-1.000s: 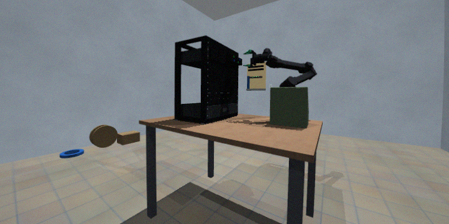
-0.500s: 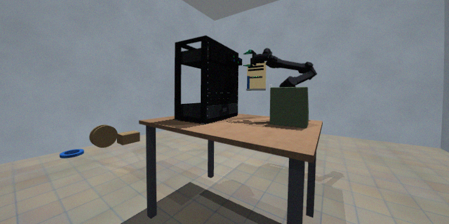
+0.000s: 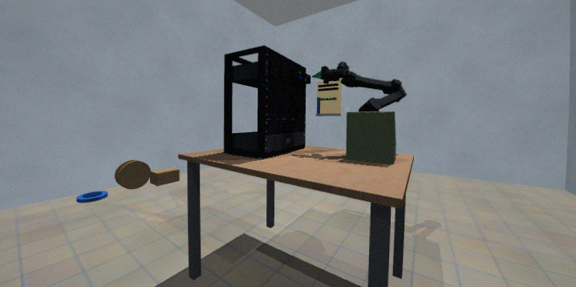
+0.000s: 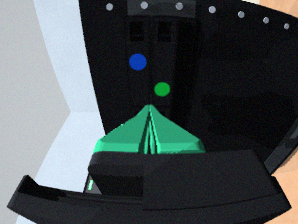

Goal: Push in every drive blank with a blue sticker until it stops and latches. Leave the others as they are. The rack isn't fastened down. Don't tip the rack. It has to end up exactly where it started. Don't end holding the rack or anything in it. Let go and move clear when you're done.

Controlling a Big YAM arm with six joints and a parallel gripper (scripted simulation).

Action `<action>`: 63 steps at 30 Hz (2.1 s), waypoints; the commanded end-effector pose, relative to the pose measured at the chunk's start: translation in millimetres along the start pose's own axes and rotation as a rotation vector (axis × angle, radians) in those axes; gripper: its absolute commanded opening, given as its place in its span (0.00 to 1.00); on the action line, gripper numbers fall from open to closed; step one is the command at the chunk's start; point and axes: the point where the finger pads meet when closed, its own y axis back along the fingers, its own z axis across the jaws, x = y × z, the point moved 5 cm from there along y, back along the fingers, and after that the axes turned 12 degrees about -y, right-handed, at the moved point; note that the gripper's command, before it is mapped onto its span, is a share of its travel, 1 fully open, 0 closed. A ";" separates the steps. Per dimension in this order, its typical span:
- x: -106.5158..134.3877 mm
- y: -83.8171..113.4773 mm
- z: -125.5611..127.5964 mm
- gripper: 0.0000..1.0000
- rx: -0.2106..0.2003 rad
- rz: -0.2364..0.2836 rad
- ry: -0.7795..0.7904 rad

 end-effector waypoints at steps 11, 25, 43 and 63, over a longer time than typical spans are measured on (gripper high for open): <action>-4.7 -7.5 15.6 0.00 -0.015 -0.012 -0.014; -3.9 -7.2 15.1 0.00 -0.015 -0.011 -0.014; 80.6 23.1 -22.4 0.00 -0.018 0.003 -0.013; 79.2 -41.5 -13.0 0.00 -0.039 -0.002 -0.026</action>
